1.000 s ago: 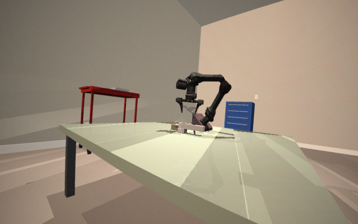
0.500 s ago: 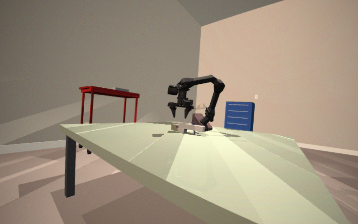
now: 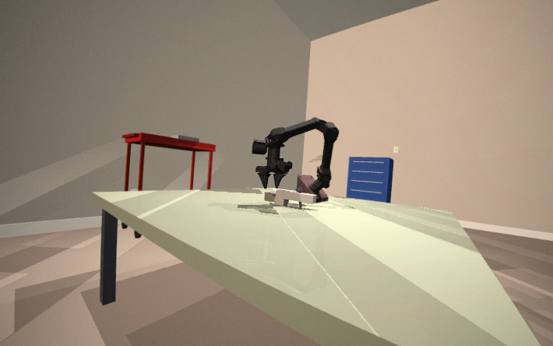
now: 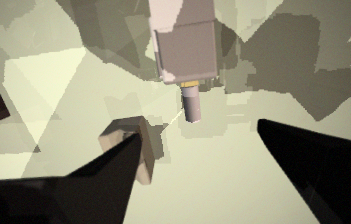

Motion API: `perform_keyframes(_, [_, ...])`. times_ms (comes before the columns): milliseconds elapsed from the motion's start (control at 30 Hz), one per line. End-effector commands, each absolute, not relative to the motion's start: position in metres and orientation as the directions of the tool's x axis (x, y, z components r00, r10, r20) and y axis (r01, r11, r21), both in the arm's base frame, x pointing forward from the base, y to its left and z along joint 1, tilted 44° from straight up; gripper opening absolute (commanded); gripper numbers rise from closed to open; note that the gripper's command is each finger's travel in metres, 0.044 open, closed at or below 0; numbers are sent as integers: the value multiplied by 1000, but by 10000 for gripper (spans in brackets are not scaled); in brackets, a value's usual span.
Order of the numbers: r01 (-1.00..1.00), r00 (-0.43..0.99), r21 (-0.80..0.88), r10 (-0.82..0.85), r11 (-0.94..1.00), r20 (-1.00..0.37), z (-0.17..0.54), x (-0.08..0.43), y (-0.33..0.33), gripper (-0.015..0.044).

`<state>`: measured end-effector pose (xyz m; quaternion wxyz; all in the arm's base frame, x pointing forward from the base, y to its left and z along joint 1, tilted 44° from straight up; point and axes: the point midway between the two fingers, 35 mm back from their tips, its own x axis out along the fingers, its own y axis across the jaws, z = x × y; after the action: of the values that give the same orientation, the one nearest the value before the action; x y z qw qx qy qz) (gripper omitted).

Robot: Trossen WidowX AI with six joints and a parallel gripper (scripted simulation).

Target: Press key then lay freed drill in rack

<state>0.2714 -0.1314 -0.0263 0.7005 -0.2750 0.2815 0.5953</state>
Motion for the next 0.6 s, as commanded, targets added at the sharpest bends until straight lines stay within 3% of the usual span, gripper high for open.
perform_keyframes(0, [-991,128,-62,680,121,-722,-30,270,-132,440])
perform_keyframes(567, [-991,128,-62,679,121,-722,-37,273,-120,440])
